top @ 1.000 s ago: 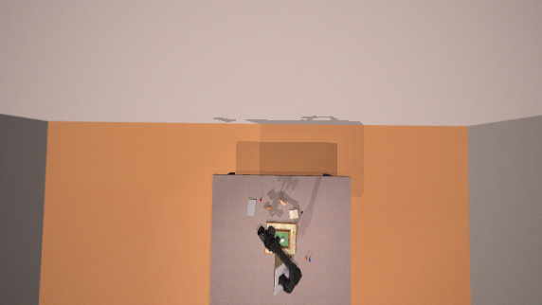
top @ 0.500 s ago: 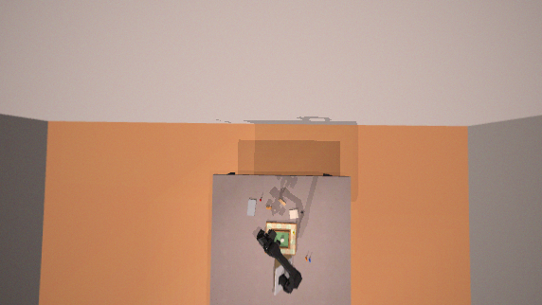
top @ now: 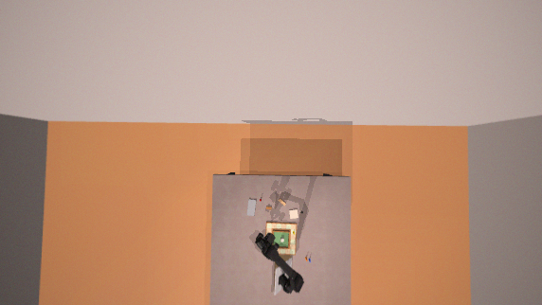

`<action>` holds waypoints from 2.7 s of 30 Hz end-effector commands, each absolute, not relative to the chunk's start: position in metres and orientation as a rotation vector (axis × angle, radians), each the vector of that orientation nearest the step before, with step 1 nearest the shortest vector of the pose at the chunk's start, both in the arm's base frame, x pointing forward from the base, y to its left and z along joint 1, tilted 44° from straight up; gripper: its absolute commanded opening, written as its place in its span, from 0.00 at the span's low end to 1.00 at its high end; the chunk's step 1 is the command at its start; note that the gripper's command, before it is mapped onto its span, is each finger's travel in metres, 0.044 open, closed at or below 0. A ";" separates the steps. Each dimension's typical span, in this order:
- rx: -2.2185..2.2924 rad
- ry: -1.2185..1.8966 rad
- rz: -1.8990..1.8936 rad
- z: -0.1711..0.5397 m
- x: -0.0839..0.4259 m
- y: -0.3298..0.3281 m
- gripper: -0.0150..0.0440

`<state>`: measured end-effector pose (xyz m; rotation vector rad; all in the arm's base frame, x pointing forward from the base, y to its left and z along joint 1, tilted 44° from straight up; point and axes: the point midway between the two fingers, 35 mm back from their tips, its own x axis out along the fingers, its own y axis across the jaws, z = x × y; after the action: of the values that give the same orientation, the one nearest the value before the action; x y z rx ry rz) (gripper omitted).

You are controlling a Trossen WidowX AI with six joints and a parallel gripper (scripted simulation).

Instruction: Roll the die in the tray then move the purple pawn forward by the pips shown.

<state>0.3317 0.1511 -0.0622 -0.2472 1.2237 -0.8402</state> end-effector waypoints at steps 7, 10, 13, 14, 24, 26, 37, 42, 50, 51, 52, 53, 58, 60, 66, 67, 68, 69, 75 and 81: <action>-0.237 1.226 -0.841 -0.074 0.304 0.139 0.25; -0.237 1.226 -0.841 -0.078 0.296 0.135 0.25; -0.237 1.226 -0.841 -0.081 0.287 0.130 0.25; -0.238 1.226 -0.841 -0.082 0.284 0.128 0.25; -0.239 1.227 -0.842 -0.092 0.254 0.110 0.25; -0.240 1.228 -0.842 -0.093 0.248 0.107 0.25; -0.241 1.227 -0.843 -0.115 0.246 0.084 0.25; -0.241 1.227 -0.844 -0.120 0.246 0.079 0.25; -0.241 1.226 -0.844 -0.125 0.247 0.075 0.25; -0.241 1.226 -0.844 -0.126 0.247 0.074 0.25; -0.241 1.226 -0.844 -0.127 0.247 0.072 0.25; -0.241 1.226 -0.844 -0.128 0.247 0.071 0.25; -0.226 1.224 -0.842 -0.128 0.249 0.073 0.30; -0.226 1.224 -0.842 -0.128 0.249 0.073 0.39; -0.226 1.224 -0.842 -0.128 0.249 0.073 0.65; -0.227 1.225 -0.842 -0.126 0.249 0.075 0.70; -0.229 1.226 -0.842 -0.120 0.249 0.081 0.74; -0.232 1.227 -0.842 -0.111 0.248 0.090 0.79; -0.240 1.228 -0.843 -0.092 0.244 0.107 1.00; -0.365 1.296 -0.749 -0.049 0.224 0.102 1.00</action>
<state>0.2371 0.1030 -0.0773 -0.2963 1.2555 -0.8125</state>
